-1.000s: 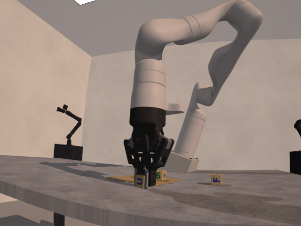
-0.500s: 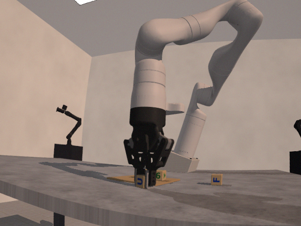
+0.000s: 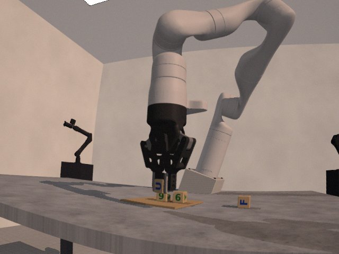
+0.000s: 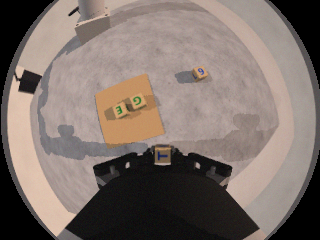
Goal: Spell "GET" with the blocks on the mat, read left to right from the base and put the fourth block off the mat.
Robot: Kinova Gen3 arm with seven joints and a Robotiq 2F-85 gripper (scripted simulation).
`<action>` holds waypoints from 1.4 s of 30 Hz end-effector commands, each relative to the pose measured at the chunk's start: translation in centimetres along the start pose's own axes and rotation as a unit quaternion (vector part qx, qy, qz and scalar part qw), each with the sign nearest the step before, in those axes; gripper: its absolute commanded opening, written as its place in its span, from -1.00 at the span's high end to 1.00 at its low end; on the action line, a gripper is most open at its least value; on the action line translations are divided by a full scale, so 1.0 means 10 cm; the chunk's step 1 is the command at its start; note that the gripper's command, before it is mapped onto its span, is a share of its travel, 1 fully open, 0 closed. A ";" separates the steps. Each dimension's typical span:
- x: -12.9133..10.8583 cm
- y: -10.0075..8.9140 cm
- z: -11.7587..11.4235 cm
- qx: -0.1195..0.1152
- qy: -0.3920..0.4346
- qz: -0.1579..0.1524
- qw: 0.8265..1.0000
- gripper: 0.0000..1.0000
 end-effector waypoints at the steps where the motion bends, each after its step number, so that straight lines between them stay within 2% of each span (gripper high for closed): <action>1: 0.04 -0.26 0.04 0.005 -0.002 -0.009 1.000 0.57; 6: 0.04 -0.58 0.04 0.005 -0.002 -0.009 1.000 0.57; 10: 0.03 -0.68 0.04 0.005 -0.002 -0.009 1.000 0.57; 31: 0.03 -0.69 0.03 0.005 -0.005 -0.009 1.000 0.57; 42: 0.02 -0.69 -0.02 0.005 -0.037 -0.010 0.999 0.57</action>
Point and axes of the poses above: the point where the finger pads meet when closed, its own y axis out along the fingers, its own z axis across the jaws, x = y × z, the point moved 2 cm from there along -y, back along the fingers, and after that the axes turned 6 degrees about -y, right-handed, at the moved point
